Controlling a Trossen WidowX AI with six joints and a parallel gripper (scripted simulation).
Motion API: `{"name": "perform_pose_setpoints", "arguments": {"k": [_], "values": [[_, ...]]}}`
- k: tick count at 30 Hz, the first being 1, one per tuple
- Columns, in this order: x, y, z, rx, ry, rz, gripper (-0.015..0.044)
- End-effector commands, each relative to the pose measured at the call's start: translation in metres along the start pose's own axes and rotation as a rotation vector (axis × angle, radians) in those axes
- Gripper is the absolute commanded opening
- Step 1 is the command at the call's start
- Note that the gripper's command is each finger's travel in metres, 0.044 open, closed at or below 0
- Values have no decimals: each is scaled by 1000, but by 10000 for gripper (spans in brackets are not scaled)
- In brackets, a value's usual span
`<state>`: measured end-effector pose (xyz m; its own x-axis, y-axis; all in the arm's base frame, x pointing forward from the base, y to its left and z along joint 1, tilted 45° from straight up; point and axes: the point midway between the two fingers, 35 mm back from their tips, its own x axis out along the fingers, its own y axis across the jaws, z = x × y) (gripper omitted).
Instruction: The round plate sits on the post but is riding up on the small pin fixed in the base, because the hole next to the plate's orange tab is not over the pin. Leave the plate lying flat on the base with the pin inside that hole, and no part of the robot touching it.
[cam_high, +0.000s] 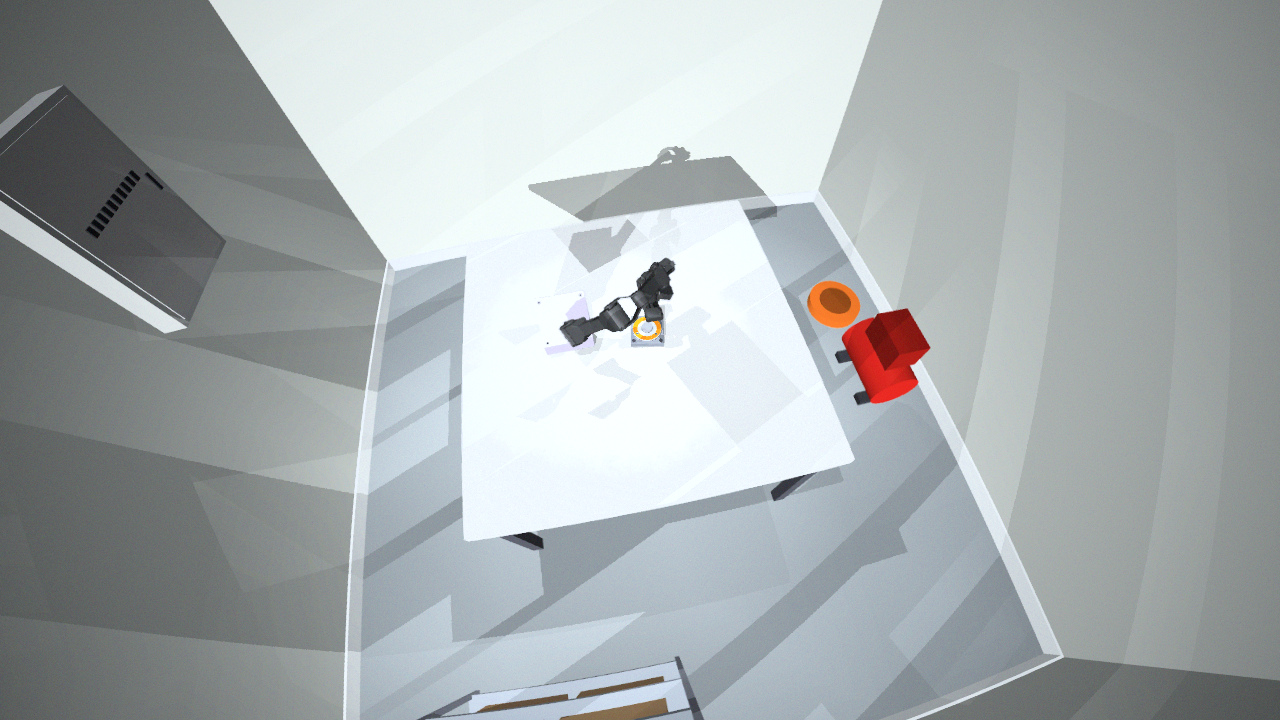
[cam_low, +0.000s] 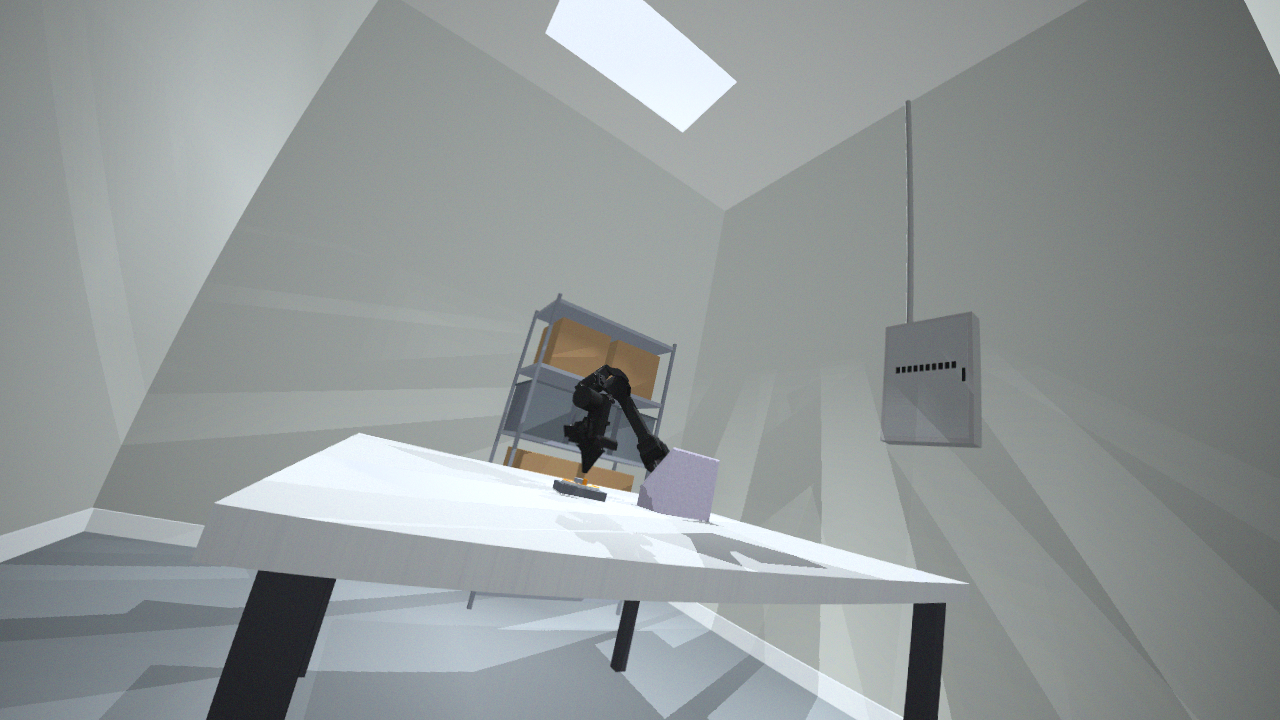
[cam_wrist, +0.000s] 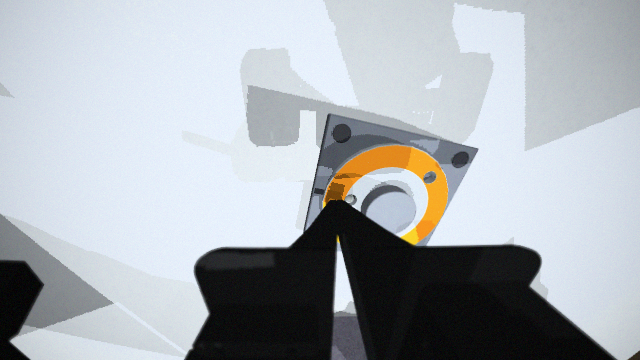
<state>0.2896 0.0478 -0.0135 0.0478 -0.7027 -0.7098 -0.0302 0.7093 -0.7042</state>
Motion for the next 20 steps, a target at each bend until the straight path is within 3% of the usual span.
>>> {"name": "perform_pose_setpoints", "arguments": {"k": [1,20], "values": [[-23,0,0,6,-11,8,0],[-20,0,0,2,-14,6,0]]}}
